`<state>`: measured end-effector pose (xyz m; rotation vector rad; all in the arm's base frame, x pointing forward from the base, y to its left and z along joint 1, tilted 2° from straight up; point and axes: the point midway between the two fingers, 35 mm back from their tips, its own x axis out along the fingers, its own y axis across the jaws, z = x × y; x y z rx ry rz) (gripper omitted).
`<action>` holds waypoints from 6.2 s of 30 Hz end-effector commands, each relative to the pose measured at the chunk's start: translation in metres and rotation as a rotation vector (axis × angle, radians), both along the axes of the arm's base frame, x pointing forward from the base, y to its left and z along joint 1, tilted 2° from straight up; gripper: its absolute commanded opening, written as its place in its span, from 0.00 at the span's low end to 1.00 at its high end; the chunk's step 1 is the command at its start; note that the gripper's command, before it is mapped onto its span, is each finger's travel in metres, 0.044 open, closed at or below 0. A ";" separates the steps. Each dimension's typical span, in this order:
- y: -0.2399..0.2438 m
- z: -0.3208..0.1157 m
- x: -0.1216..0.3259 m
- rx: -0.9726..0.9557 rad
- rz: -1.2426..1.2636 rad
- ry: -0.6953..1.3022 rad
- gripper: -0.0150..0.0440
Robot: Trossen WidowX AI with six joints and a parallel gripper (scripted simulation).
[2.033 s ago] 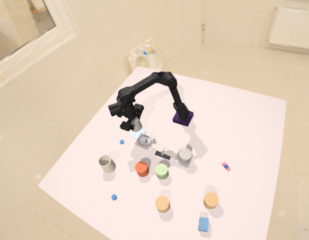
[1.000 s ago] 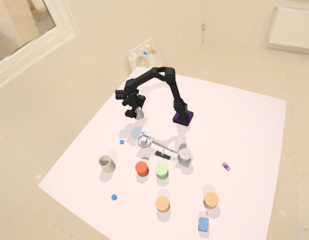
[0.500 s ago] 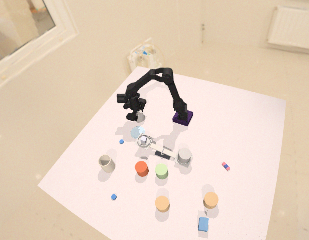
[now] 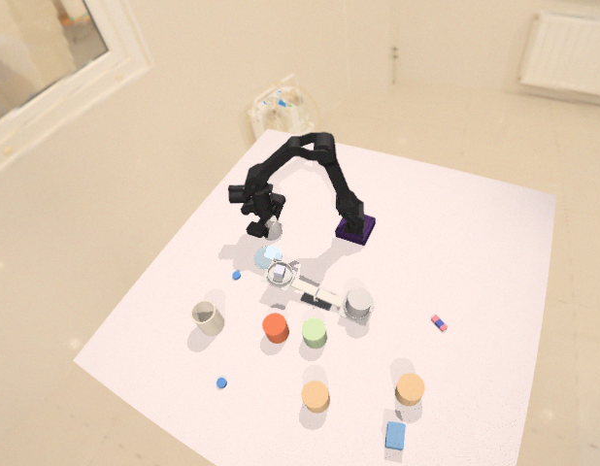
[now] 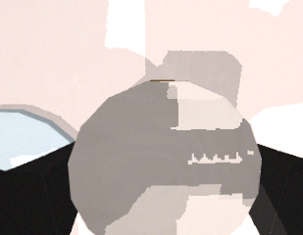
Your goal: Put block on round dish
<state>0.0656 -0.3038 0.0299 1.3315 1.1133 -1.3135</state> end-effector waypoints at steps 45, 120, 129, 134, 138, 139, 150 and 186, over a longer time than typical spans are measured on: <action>0.115 0.112 0.199 0.007 0.160 -0.019 0.69; 0.101 0.145 0.191 0.002 0.165 -0.017 0.25; 0.057 0.103 0.158 -0.006 0.172 -0.012 0.25; 0.038 0.078 0.135 -0.004 0.166 -0.010 0.25; 0.025 0.058 0.114 -0.002 0.161 -0.008 0.25; 0.023 0.054 0.109 -0.002 0.160 -0.008 0.25; 0.021 0.023 0.107 -0.002 0.160 -0.008 0.25; 0.020 -0.006 0.108 -0.005 0.158 -0.012 0.88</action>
